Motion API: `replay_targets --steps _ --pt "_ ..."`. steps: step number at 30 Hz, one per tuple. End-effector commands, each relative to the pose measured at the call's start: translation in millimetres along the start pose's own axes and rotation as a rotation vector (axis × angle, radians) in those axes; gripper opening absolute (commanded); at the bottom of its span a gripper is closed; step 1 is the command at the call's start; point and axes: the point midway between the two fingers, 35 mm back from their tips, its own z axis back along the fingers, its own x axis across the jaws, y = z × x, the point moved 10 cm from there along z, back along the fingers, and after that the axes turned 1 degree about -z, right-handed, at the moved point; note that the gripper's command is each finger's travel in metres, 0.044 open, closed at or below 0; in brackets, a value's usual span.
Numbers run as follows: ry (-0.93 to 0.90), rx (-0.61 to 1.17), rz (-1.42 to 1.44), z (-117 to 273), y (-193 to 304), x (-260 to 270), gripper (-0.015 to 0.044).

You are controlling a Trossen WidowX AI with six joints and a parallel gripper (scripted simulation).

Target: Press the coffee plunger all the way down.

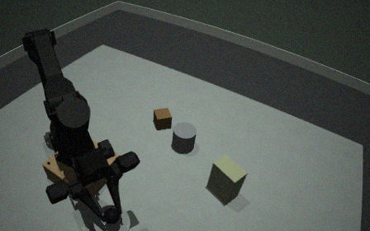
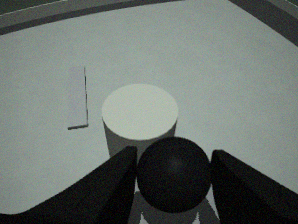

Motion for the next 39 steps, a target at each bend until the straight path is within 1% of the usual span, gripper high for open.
replay_targets --steps 1,35,39 --pt "0.001 0.038 -0.009 -4.9 6.2 0.0 0.0129" --pt "0.001 0.037 -0.009 -9.4 3.3 0.1 0.0129" --pt "0.0 0.016 -0.001 -6.7 0.9 0.1 0.0129"
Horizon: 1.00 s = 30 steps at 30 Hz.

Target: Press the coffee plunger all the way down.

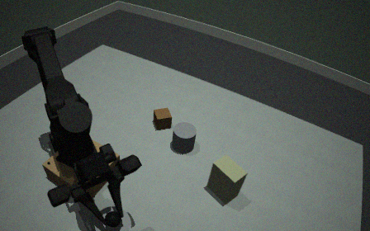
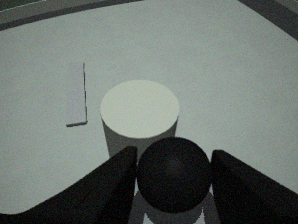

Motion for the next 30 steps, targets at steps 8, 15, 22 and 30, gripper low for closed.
replay_targets --steps 8,15,22,30 --pt "0.0 0.002 0.0 0.1 0.2 0.0 0.0207" --pt "0.0 0.002 0.0 0.1 0.2 0.0 0.0391" --pt "0.0 0.003 -0.001 3.8 -4.7 -0.2 0.044" --pt "0.001 0.025 -0.007 65.6 -52.9 -1.1 0.044"
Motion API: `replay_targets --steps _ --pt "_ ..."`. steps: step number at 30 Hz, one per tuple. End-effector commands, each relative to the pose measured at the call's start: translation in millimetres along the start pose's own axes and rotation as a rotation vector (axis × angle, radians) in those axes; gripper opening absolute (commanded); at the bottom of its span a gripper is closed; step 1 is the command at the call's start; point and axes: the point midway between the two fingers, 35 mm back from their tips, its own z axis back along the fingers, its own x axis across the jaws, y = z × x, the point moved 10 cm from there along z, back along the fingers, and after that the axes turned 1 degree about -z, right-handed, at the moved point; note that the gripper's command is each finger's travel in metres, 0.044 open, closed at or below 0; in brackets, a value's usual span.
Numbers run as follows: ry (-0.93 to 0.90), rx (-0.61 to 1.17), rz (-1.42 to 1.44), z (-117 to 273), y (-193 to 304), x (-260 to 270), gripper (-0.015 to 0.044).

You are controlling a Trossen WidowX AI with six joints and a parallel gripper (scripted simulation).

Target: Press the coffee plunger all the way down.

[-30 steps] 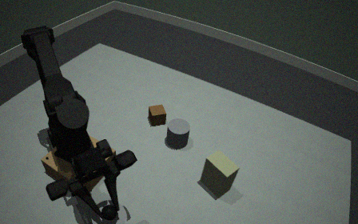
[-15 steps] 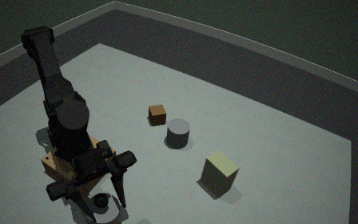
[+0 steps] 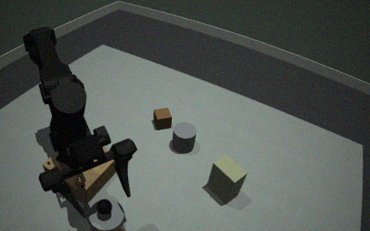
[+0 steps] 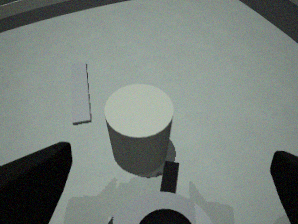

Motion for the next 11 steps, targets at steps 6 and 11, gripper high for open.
replay_targets --steps 6,11 --pt "-0.004 -0.016 0.002 37.3 -22.3 0.0 0.044" --pt "-0.004 -0.016 0.002 37.3 -22.3 0.0 0.044"
